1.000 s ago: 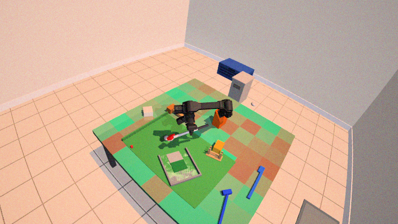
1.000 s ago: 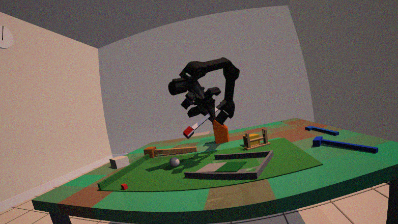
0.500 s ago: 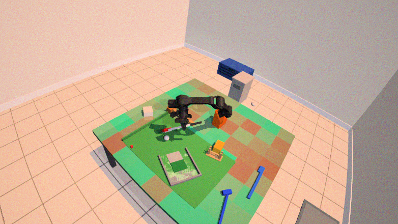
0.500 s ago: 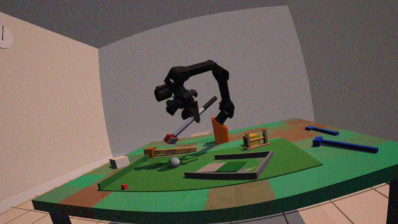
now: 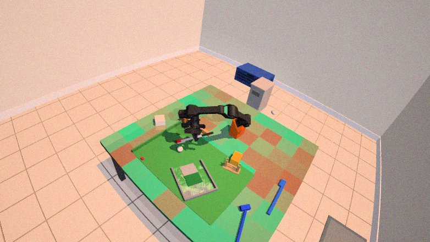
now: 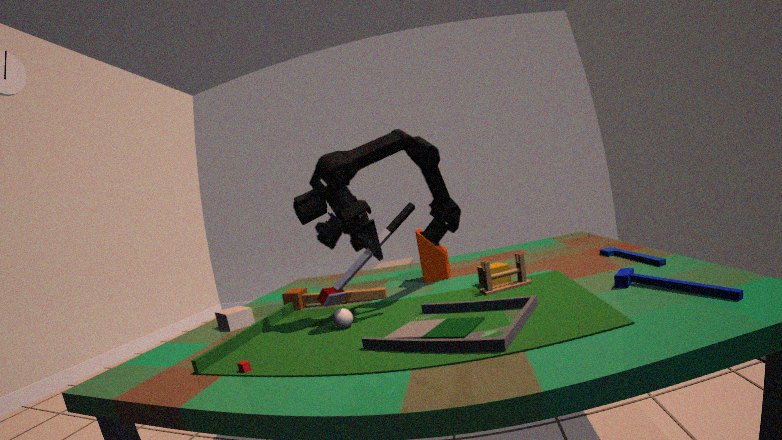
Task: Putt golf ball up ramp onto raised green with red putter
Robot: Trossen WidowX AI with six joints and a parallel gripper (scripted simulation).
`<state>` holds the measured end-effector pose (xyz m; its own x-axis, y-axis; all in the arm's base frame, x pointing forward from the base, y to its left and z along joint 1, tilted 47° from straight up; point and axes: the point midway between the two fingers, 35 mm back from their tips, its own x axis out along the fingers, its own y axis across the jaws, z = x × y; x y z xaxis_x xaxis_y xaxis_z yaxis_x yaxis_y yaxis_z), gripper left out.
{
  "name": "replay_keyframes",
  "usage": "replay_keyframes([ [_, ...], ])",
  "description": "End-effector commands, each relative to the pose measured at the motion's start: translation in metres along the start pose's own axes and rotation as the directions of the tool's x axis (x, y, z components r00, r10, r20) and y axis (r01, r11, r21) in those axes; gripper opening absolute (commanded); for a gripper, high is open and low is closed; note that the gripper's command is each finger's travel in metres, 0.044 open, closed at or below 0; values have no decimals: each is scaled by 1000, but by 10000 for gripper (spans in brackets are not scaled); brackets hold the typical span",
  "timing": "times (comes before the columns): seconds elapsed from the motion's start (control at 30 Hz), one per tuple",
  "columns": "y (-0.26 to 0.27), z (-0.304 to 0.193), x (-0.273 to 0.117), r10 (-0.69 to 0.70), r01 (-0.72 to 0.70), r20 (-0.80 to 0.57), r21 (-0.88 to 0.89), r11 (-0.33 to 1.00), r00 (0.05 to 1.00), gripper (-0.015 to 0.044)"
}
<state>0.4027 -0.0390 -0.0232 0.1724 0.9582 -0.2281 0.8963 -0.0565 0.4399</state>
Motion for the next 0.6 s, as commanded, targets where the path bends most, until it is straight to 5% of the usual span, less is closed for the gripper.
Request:
replay_keyframes([
  [0.0, 1, 2, 0, 7, -7, -1, 6, 1000, 1000, 0],
  [0.57, -16, 21, 8, 6, -6, -9, 31, 999, 1000, 0],
])
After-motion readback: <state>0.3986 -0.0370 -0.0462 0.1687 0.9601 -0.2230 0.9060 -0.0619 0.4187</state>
